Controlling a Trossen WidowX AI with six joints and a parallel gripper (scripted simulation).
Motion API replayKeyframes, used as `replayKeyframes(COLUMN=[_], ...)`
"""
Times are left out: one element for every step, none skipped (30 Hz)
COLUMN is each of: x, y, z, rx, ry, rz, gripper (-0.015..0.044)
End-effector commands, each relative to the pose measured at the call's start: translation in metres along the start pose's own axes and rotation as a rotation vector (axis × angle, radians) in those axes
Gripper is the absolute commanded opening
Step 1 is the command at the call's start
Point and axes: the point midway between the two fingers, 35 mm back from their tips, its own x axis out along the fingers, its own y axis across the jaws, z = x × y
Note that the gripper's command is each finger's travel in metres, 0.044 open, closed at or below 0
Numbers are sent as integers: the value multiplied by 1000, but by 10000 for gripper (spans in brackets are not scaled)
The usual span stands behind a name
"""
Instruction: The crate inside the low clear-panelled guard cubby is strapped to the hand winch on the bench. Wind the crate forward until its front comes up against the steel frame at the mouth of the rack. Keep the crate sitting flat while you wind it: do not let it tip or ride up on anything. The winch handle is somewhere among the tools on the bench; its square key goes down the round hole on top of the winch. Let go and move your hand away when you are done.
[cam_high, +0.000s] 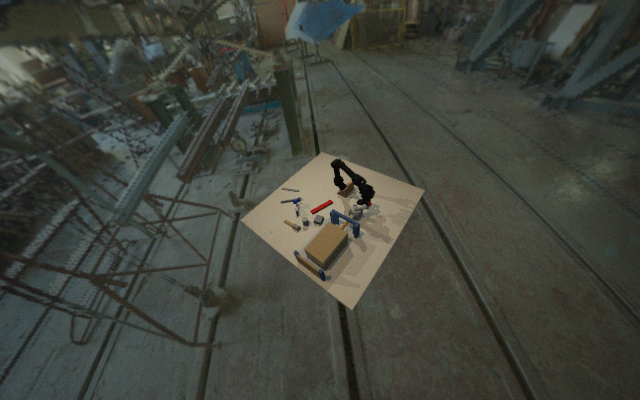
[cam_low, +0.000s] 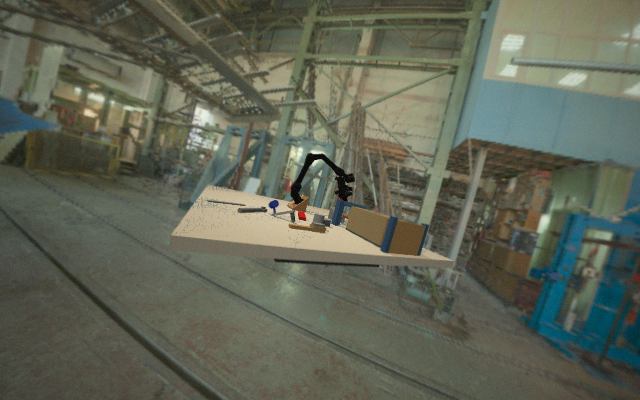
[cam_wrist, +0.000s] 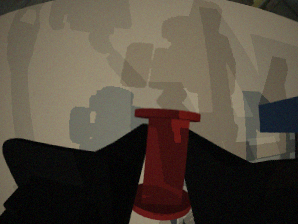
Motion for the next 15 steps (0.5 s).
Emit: replayKeyframes(x=[-1,-2,-2,-3,-3,-4,-4,-5,-6,-6,-7,-7,-8,-8,-9], y=[11,11,12,13,13,14,15,15,16,16,17,17,18,18,19], z=[-15,-15,-17,-17,-19,-20,-21,-22,-23,-24,-25,-26,-27,-28,-30], rx=[-10,-10,-10,-10,-10,-10,-10,-10,-10,-10,-10,-10,-10,-10,-10], ry=[34,34,35,35,35,35,35,35,35,35,35,35,36,36,36], rz=[17,17,17,17,17,17,17,17,17,17,17,17,18,18,18], gripper=[0,0,0,0,0,0,0,0,0,0,0,0,0,0,0])
